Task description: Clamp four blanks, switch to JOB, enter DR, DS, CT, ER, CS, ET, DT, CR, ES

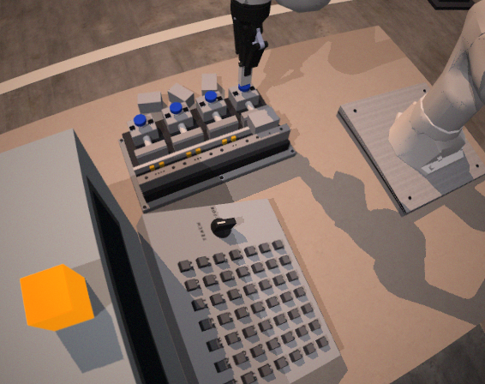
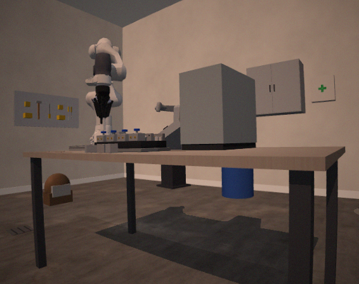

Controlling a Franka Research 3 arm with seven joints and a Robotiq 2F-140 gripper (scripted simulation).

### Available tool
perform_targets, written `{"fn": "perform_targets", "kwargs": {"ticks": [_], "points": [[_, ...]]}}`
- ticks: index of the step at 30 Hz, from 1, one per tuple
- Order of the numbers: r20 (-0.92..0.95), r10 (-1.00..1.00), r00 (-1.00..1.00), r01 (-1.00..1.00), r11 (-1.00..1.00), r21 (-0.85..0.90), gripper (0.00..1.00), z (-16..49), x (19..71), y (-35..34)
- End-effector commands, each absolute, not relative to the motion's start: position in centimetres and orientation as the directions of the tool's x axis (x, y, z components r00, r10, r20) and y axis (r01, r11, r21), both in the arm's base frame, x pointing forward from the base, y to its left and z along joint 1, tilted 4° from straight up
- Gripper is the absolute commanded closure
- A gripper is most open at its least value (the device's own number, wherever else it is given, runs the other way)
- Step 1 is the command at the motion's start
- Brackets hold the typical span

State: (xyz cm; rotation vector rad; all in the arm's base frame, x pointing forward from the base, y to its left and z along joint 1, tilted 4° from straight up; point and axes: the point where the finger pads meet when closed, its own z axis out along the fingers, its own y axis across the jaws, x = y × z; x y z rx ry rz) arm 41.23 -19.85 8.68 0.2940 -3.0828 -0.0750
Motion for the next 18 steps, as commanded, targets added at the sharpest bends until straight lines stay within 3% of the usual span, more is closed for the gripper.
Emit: {"fn": "perform_targets", "kwargs": {"ticks": [1,18], "points": [[0.039,-0.197,-0.98,-0.195,0.979,0.054,1.0,8.55,41.25,-19.66],[0.039,-0.197,-0.98,-0.195,0.979,0.054,1.0,8.56,41.27,-19.49]]}}
